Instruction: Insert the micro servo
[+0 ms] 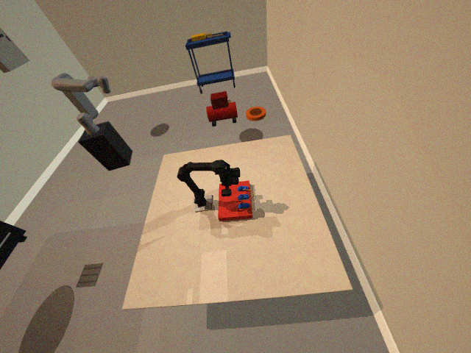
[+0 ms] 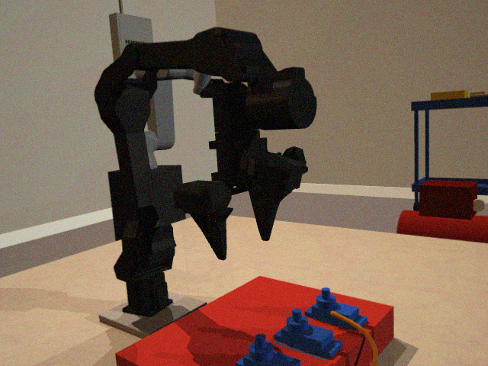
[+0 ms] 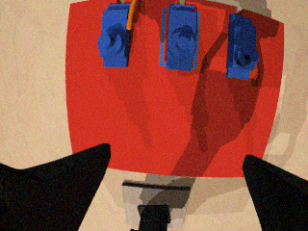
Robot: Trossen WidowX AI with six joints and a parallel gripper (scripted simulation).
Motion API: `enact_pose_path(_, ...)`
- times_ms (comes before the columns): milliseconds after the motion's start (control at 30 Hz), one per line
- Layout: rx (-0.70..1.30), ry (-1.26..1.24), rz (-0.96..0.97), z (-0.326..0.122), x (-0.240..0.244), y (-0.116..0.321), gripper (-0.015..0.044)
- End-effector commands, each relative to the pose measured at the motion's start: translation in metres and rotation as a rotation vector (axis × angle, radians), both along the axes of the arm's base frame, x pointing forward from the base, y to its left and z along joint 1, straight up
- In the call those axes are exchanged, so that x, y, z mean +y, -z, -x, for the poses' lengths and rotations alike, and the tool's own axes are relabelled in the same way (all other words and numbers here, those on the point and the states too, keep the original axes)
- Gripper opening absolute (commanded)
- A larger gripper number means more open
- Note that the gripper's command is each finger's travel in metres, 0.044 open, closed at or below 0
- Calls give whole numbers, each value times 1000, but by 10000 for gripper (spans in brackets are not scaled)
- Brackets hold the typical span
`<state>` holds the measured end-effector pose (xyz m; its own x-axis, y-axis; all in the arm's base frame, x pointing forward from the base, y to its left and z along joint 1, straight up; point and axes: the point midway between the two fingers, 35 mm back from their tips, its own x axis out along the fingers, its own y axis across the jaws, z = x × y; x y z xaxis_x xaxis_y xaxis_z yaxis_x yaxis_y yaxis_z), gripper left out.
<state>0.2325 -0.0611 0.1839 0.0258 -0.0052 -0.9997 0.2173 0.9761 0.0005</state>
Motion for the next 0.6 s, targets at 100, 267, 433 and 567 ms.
enact_pose_path(100, -28, -4, 8, 0, 0, -28, 440)
enact_pose_path(267, -43, -4, 12, -1, 0, -41, 440)
enact_pose_path(433, -43, -4, 12, -1, 0, -41, 440)
enact_pose_path(567, -43, -4, 12, -1, 0, -41, 440)
